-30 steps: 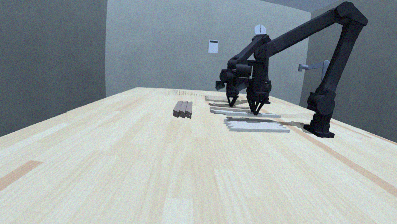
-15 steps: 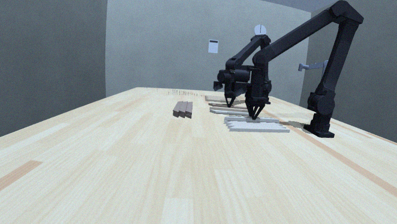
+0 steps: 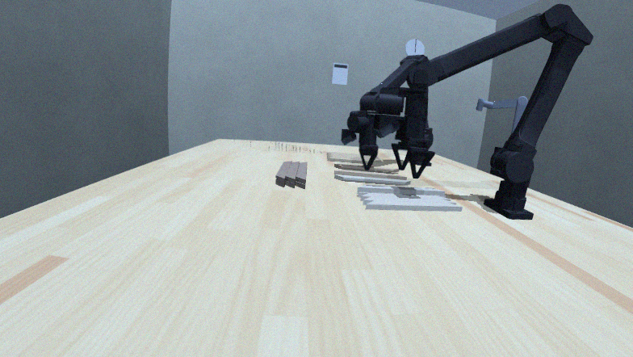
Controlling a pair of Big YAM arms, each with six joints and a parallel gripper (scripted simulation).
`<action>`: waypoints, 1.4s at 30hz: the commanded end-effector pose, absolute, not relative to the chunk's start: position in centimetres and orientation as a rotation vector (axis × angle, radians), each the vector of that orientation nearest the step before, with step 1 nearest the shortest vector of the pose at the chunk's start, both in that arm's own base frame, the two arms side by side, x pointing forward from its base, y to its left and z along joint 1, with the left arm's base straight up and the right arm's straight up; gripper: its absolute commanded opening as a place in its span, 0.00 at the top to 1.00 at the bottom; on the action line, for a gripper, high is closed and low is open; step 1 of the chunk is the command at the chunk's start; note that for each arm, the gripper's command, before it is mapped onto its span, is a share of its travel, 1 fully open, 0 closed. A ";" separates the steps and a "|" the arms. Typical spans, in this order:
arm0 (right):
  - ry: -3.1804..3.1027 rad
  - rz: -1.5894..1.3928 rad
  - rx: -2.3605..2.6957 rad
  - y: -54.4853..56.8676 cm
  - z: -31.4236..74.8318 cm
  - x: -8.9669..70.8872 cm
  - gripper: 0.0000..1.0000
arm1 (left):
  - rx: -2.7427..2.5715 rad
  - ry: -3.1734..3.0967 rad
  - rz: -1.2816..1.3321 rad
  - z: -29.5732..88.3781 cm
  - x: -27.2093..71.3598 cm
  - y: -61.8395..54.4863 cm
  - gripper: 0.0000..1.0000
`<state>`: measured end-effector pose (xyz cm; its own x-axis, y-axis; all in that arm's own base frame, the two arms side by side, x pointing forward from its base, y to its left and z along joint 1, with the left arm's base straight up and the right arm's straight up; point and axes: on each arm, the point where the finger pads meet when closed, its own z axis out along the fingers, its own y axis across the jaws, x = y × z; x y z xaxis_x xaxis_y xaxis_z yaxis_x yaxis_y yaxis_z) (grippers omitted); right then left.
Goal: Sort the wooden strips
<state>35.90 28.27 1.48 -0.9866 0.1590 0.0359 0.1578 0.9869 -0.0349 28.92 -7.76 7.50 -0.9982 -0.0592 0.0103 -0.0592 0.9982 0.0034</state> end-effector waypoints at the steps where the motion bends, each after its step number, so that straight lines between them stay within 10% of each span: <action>1: -3.173 -0.061 -0.256 30.3 8.9 38.0 0.79 | 0.095 -3.193 0.027 12.4 31.4 -8.4 0.00; 10: -3.176 -0.064 -0.256 30.3 9.0 38.1 0.79 | 0.095 -3.186 0.023 13.3 31.4 -8.4 0.00; 15: -3.160 -0.024 -0.150 26.2 7.5 37.3 0.79 | 0.115 -3.207 0.082 12.1 33.2 -11.0 0.48; 42: -3.140 0.016 -0.074 0.4 6.6 36.7 0.79 | -0.054 -3.165 0.017 4.6 35.9 -23.0 0.48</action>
<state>35.76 3.09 6.90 -0.9938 0.1087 0.0245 0.1080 0.9937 -0.0287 33.20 -21.79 2.78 -0.9984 0.0499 0.0268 0.0500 0.9987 0.0058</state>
